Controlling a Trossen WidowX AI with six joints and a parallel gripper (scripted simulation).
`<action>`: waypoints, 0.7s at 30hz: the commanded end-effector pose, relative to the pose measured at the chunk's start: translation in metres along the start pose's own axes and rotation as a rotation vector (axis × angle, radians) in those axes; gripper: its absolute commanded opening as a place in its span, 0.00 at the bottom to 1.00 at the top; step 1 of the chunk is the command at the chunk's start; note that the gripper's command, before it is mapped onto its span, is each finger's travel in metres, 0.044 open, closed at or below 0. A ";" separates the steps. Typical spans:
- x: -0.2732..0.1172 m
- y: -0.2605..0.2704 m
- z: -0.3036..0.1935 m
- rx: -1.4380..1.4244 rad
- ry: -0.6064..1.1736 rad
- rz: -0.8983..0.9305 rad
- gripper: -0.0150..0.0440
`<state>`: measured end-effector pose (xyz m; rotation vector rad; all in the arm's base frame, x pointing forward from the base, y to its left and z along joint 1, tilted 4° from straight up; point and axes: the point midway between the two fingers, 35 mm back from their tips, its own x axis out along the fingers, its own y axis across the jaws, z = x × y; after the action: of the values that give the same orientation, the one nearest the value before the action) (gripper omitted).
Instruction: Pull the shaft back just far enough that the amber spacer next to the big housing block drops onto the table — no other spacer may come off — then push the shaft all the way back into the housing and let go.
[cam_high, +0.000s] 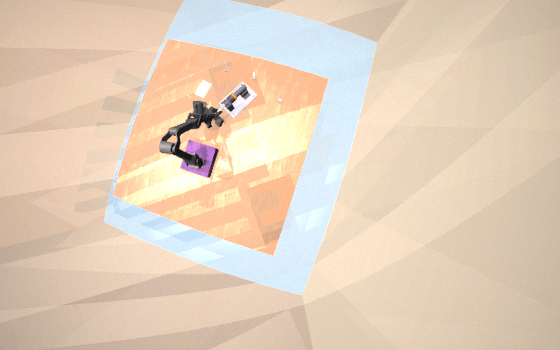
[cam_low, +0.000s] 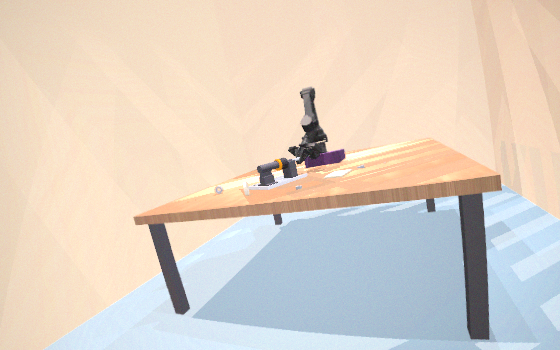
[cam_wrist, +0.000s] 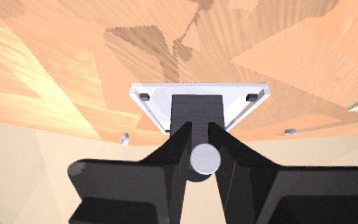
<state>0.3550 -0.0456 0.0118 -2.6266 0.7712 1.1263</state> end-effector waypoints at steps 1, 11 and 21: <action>-0.001 0.000 0.001 0.003 0.001 0.003 0.25; -0.001 0.000 0.001 0.003 0.001 0.003 0.25; -0.002 0.000 0.002 0.003 0.001 0.003 0.25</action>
<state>0.3531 -0.0444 0.0118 -2.6264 0.7712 1.1265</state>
